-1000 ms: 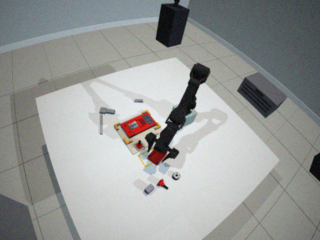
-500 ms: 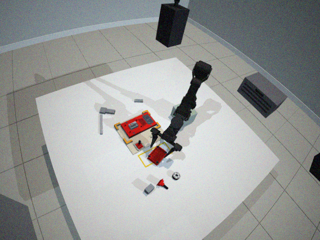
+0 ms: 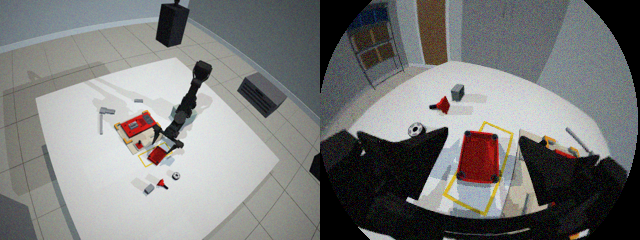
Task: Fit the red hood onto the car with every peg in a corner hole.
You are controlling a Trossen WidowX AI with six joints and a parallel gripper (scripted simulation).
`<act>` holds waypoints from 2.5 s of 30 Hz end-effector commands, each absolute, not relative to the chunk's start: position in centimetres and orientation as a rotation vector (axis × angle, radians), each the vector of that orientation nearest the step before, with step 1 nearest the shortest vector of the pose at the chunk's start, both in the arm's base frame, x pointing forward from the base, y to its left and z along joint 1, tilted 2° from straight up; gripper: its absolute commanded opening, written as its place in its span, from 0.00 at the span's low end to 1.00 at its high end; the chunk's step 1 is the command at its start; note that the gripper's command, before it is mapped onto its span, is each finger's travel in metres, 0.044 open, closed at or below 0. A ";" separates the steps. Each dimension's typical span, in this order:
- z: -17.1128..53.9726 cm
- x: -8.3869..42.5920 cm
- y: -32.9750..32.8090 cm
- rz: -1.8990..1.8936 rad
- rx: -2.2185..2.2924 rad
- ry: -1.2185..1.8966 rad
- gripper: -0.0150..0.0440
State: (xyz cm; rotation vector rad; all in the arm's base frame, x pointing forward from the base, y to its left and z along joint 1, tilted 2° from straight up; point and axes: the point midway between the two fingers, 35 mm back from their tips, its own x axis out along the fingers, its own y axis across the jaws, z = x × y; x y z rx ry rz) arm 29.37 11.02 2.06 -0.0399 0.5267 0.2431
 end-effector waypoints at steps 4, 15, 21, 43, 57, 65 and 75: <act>1.3 29.3 10.9 0.237 -0.039 0.532 1.00; 0.5 29.4 11.0 0.238 -0.038 0.530 1.00; 0.0 29.5 11.1 0.238 -0.038 0.529 1.00; -1.7 29.5 11.1 0.238 -0.037 0.525 1.00; -2.8 29.4 11.0 0.238 -0.036 0.523 1.00; -3.4 29.3 11.0 0.238 -0.036 0.522 1.00; -3.8 29.3 11.0 0.236 -0.033 0.523 1.00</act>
